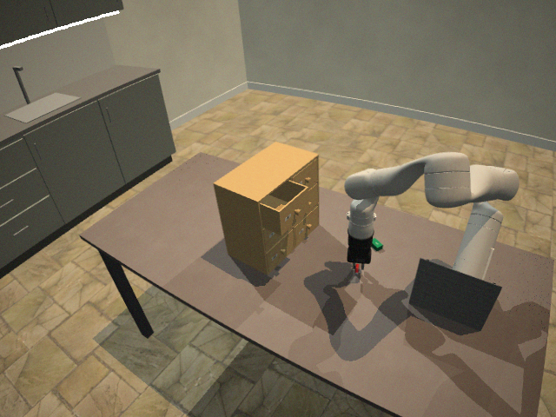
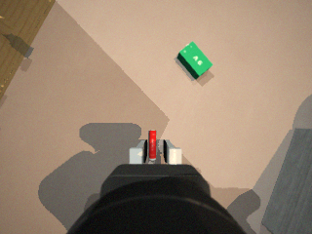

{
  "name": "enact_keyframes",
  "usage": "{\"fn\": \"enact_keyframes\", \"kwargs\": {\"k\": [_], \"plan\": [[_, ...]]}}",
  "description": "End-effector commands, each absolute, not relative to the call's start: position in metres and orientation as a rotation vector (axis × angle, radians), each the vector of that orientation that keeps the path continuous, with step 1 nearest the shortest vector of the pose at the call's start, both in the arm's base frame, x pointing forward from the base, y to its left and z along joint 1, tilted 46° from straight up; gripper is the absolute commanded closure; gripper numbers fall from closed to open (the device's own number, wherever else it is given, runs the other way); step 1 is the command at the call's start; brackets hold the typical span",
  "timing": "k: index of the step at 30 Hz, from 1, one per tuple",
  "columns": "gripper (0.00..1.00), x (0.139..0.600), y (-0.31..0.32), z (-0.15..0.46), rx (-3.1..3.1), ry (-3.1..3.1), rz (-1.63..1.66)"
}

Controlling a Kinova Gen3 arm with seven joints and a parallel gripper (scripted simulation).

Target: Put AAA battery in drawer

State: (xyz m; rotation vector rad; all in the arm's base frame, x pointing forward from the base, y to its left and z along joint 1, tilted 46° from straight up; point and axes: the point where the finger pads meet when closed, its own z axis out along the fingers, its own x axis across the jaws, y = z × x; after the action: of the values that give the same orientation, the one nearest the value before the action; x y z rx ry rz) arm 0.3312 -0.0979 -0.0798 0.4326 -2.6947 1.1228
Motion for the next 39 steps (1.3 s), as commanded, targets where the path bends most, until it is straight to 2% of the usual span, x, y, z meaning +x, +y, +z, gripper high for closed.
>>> {"fn": "enact_keyframes", "kwargs": {"k": [1, 39], "plan": [[0.46, 0.3352, -0.0974, -0.0798, 0.440, -2.700, 1.126], [0.46, 0.3391, -0.0972, -0.0803, 0.440, -2.700, 1.126]]}}
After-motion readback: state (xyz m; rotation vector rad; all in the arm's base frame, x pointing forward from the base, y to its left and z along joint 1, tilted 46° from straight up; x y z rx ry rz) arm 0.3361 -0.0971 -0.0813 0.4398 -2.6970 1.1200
